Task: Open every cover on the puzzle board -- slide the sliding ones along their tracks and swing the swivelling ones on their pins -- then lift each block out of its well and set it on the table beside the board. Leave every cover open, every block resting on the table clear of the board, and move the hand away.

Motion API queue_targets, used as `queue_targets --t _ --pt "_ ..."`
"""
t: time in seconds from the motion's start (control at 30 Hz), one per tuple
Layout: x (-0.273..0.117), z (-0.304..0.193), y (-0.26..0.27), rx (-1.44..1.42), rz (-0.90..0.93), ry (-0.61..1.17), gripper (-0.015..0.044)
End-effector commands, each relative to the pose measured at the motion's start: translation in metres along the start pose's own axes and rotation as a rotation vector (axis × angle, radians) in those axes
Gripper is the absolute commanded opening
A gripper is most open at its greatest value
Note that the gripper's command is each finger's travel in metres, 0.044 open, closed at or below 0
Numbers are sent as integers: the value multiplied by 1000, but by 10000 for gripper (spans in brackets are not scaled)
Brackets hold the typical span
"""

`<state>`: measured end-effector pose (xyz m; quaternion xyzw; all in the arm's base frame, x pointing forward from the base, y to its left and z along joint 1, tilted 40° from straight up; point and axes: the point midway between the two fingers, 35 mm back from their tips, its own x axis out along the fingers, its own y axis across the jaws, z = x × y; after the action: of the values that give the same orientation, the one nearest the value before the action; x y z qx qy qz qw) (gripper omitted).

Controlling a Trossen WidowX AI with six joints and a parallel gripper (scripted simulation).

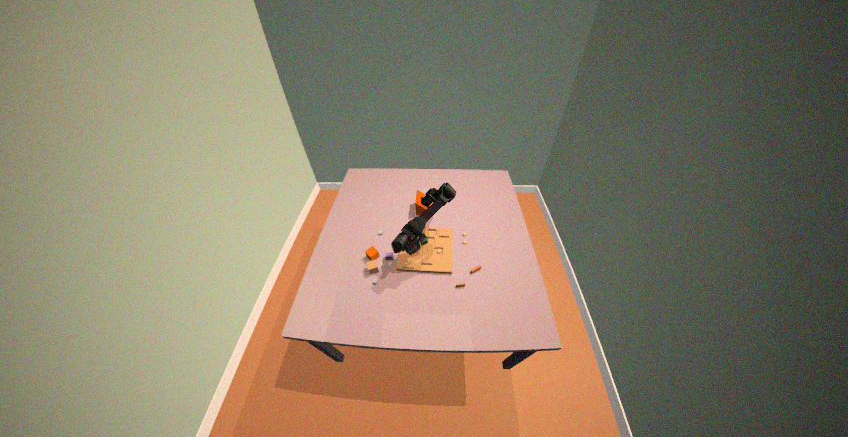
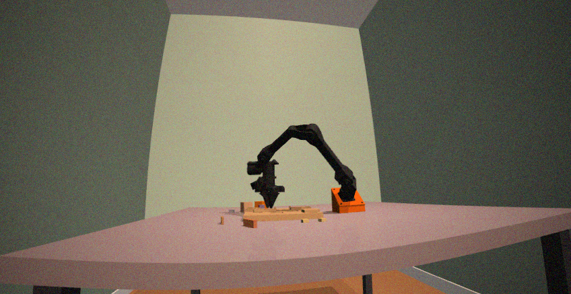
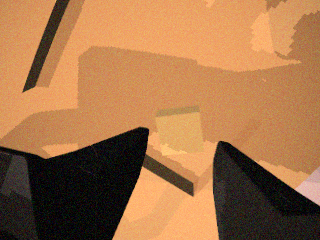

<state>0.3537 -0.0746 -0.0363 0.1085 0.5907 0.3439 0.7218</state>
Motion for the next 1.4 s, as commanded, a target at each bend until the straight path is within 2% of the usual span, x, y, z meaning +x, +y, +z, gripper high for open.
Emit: queue_targets --t 0.0,0.67,1.0,1.37 --pt "4 0 1 -305 6 -9 144" --pt "15 1 1 -305 6 -9 144" --pt "13 0 1 -303 3 -5 80" --pt "5 1 0 -304 3 -5 80"
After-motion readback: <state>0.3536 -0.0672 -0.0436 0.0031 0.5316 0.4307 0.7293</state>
